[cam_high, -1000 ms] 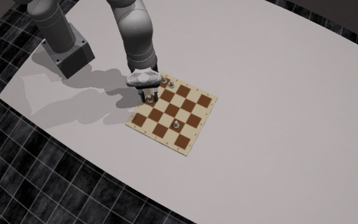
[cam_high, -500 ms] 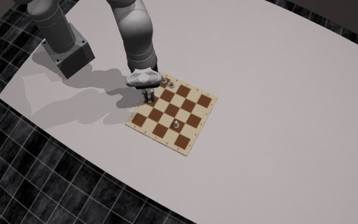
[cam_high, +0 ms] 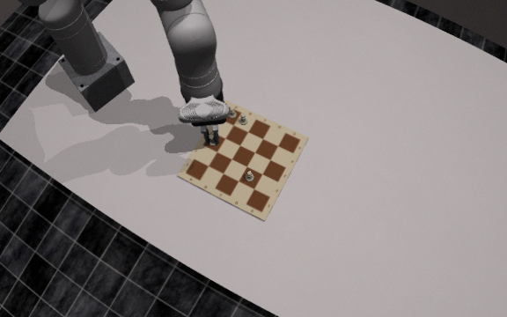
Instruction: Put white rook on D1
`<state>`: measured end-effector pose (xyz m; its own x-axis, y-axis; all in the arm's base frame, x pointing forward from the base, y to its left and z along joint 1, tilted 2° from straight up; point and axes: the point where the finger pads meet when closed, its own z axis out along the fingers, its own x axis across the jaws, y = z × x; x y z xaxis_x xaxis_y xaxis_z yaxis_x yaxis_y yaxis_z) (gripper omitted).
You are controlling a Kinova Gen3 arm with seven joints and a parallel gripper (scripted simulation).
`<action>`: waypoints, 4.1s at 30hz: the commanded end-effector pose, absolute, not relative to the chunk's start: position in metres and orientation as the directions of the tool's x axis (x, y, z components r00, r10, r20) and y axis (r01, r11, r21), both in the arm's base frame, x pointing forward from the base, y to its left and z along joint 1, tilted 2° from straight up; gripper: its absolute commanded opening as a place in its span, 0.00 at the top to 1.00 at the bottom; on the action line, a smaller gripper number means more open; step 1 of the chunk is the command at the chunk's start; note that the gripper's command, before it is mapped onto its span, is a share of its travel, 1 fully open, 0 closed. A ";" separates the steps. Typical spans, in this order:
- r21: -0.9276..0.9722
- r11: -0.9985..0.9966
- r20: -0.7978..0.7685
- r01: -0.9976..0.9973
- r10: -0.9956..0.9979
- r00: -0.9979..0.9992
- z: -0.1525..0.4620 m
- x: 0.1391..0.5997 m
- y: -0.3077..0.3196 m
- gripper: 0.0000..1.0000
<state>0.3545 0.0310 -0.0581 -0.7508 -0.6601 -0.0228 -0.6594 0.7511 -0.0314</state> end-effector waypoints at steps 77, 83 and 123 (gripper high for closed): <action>-0.026 0.950 -0.036 -0.310 -0.311 -0.950 0.046 0.440 -0.006 1.00; -0.014 0.990 -0.038 -0.138 -0.138 -0.990 0.048 0.475 -0.027 1.00; -0.013 0.991 -0.038 -0.133 -0.133 -0.990 -0.030 0.480 -0.028 1.00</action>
